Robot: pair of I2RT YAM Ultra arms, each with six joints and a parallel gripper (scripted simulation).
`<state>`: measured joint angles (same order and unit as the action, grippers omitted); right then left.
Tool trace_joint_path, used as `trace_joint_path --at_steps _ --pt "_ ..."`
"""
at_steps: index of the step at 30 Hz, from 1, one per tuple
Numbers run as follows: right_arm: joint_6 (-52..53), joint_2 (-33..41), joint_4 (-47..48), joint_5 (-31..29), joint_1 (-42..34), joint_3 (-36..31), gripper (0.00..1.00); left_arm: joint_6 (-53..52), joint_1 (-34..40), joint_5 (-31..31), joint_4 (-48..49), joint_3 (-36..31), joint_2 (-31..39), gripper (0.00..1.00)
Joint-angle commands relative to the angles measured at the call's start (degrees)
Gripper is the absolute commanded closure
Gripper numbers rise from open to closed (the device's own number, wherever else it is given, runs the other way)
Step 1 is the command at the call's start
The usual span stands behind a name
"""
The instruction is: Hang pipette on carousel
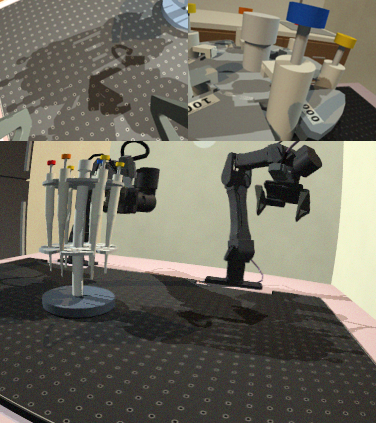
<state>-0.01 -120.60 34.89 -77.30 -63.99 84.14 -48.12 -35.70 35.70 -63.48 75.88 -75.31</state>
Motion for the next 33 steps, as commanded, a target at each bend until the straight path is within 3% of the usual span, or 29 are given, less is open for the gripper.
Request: trace_joint_path --at_steps 1,33 --pt "0.50 1.36 1.69 -0.89 -0.04 1.34 0.88 -0.41 -0.53 1.18 0.66 0.87 -0.08 0.00" --pt "0.46 -0.67 3.81 -0.85 -0.28 -0.74 0.88 -0.41 -0.53 1.18 0.66 0.87 -0.08 0.00"
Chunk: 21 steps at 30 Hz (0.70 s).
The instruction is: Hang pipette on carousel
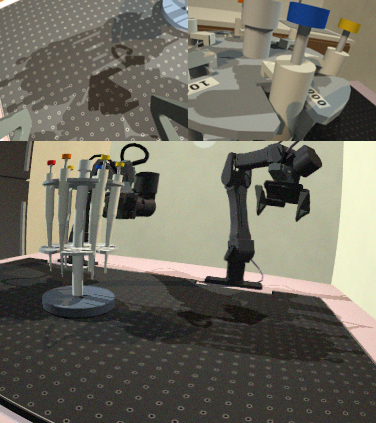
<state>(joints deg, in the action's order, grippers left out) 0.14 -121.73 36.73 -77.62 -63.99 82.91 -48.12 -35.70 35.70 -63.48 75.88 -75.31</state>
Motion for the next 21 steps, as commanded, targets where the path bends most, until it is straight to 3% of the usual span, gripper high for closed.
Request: trace_joint_path --at_steps 1,21 --pt "0.28 0.59 2.03 -0.52 -0.28 0.43 0.88 -0.41 -0.53 1.18 0.66 0.87 -0.08 0.00" --pt "0.08 0.52 2.41 -0.35 -0.48 1.01 0.88 -0.41 -0.53 1.18 0.66 0.87 -0.08 0.00"
